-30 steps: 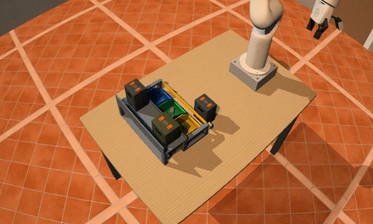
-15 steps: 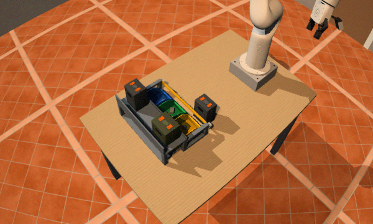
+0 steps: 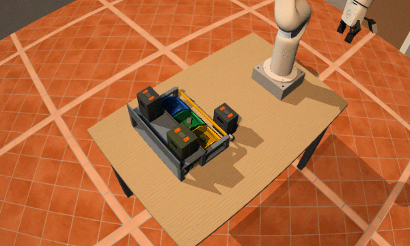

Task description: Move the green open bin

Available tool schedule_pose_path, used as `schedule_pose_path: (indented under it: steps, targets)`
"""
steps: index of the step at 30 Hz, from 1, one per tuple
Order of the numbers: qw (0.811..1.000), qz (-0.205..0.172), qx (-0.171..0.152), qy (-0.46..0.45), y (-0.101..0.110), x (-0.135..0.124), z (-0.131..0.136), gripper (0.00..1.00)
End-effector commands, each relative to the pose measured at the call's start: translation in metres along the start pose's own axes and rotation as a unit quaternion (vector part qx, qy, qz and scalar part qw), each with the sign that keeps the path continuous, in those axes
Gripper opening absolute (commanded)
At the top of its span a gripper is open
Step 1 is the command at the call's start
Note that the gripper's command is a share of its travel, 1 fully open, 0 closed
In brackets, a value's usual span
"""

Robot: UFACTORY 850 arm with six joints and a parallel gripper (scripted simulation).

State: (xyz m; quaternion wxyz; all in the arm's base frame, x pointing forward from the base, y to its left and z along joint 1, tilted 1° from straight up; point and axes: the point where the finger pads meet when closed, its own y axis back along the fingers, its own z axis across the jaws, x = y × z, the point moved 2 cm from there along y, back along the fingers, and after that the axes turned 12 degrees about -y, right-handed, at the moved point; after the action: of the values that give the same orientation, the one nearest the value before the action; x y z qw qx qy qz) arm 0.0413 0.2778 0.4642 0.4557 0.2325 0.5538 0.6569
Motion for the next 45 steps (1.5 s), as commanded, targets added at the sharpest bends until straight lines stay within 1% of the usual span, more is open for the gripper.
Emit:
schedule_pose_path:
  steps: [1,30,32,35,45]
  targets:
    - [1.0,0.001,0.0,0.0,0.0007,0.0002,0.0003,1.0]
    - [1.0,0.001,0.0,0.0,0.0007,0.0002,0.0003,1.0]
    - [0.999,0.005,0.021,-0.048,0.0007,0.0,0.0012,1.0]
    - [0.992,0.011,0.052,-0.118,0.0006,-0.0005,0.0024,1.0]
    - [0.992,0.011,0.052,-0.118,0.0006,-0.0005,0.0024,1.0]
